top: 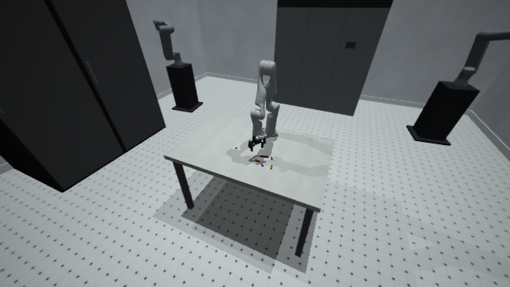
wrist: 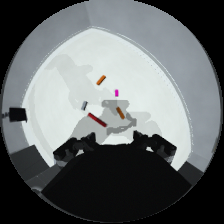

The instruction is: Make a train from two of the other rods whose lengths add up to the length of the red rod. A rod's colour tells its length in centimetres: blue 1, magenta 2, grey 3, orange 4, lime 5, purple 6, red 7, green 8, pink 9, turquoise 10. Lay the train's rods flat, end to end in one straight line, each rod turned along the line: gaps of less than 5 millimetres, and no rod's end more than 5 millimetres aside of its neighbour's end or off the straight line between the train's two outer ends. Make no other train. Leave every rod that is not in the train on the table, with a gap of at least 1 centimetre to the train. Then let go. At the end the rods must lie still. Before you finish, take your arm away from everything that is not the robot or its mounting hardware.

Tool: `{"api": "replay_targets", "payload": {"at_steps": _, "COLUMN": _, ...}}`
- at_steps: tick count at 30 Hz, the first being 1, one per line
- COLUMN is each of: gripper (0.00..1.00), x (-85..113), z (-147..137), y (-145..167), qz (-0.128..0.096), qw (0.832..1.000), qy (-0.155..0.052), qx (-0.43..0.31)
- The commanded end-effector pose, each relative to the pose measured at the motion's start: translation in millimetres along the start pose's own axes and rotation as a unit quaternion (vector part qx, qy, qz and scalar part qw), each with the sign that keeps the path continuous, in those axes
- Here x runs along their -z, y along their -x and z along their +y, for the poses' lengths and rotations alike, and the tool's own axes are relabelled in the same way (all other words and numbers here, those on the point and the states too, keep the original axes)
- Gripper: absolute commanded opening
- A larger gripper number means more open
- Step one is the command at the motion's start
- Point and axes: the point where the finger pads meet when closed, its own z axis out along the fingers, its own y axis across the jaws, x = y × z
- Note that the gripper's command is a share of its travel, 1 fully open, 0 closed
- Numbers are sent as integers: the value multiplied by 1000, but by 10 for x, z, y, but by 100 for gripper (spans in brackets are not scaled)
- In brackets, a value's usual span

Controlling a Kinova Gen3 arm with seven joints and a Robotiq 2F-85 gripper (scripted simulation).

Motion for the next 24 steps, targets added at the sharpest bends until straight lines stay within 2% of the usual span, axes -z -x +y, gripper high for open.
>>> {"api": "replay_targets", "payload": {"at_steps": 1, "gripper": 100, "x": 5, "z": -10, "y": -13, "qz": 0, "qw": 1000, "qy": 1, "qx": 2}}
{"api": "replay_targets", "payload": {"at_steps": 24, "gripper": 100, "x": -7, "z": -146, "y": -68, "qz": 1, "qw": 1000, "qy": -1, "qx": -18}}
